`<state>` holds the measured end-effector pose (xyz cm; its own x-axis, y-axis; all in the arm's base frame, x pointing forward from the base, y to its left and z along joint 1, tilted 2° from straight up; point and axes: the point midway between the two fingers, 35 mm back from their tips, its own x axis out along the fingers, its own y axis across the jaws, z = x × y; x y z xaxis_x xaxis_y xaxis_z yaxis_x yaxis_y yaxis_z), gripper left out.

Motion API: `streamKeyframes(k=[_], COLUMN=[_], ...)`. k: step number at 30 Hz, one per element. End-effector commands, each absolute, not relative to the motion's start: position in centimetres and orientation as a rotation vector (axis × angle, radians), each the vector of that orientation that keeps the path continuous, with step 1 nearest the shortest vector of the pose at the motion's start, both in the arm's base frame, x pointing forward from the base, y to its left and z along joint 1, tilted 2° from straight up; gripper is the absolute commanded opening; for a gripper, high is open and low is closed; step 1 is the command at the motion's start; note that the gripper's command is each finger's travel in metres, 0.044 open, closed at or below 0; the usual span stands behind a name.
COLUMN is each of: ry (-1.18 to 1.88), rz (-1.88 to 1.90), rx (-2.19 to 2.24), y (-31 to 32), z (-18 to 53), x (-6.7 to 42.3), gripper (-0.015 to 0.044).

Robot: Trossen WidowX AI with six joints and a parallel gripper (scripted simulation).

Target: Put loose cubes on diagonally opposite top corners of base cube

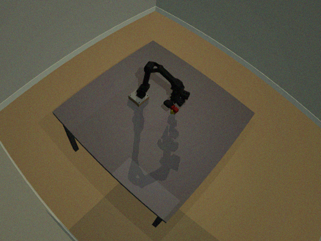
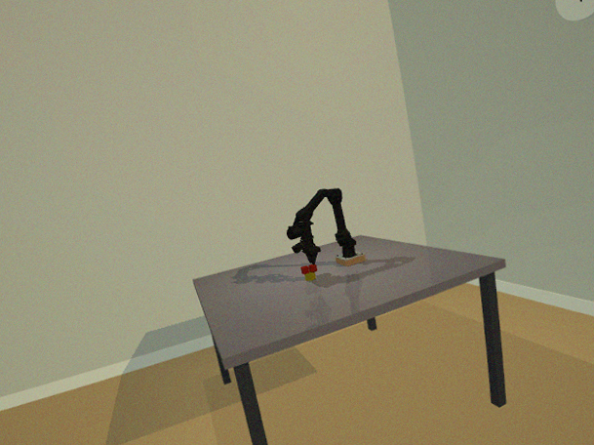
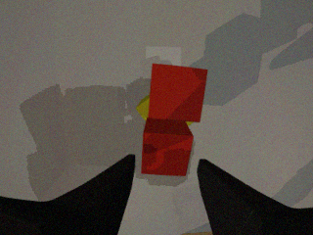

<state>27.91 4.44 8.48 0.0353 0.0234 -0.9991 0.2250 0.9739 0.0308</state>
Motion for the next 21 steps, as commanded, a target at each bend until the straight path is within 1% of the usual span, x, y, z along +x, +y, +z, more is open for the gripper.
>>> streamKeyframes(k=[1,21], ry=[1.524,1.524], rz=[-0.154,-0.154], rx=[0.200,0.200], y=[4.4,4.4], z=[9.3,12.1], x=[28.0,27.9], gripper=[0.0205,0.0205])
